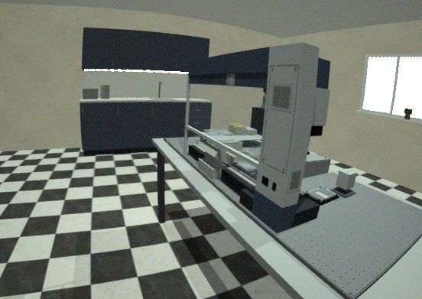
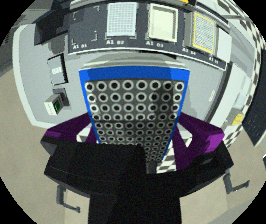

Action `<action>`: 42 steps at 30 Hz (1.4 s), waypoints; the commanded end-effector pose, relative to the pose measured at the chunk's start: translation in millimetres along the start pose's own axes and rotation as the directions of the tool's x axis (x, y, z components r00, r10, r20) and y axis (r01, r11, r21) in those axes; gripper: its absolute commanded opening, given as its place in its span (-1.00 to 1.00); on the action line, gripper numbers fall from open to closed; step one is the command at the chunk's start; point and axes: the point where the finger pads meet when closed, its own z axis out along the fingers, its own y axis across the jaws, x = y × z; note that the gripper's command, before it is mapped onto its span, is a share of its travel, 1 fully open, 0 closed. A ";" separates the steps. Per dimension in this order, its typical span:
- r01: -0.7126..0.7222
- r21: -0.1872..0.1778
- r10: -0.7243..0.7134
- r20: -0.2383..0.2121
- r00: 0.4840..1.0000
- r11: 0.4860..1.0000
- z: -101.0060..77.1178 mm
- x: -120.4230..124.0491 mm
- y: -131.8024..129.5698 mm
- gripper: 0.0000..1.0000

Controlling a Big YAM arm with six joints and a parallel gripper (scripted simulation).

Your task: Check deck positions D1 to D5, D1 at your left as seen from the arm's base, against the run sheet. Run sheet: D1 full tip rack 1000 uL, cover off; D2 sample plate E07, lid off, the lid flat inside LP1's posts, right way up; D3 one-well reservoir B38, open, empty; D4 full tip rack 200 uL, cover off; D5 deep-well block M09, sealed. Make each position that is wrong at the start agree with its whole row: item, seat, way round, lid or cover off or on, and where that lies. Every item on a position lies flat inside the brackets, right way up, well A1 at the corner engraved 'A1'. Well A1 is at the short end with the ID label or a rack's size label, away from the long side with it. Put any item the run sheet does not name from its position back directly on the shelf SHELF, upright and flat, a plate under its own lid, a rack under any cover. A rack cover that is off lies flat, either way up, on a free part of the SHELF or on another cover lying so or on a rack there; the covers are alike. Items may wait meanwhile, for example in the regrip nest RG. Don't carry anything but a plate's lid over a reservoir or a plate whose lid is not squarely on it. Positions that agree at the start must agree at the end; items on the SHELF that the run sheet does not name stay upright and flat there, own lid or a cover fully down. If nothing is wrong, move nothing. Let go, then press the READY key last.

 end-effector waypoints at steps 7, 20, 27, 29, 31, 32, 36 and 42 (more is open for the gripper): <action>-0.010 -0.016 0.011 0.088 0.996 1.000 -29.5 -18.8 2.1 -1.00; -0.010 -0.016 0.011 0.088 0.996 1.000 -29.5 -18.8 2.1 -1.00; -0.010 -0.016 0.011 0.088 0.996 1.000 -29.5 -18.8 2.1 -1.00; 0.009 -0.015 -0.008 0.081 0.997 1.000 -26.9 -21.0 11.4 -1.00; 0.010 -0.020 -0.008 0.080 0.997 1.000 -26.9 -21.2 22.4 -1.00; 0.010 -0.021 -0.008 0.080 0.997 1.000 -26.8 -21.3 27.8 -1.00; 0.010 -0.023 -0.008 0.079 0.997 1.000 -26.8 -22.0 48.8 -1.00; 0.011 -0.029 -0.008 0.077 0.997 1.000 -26.7 -22.8 80.8 -1.00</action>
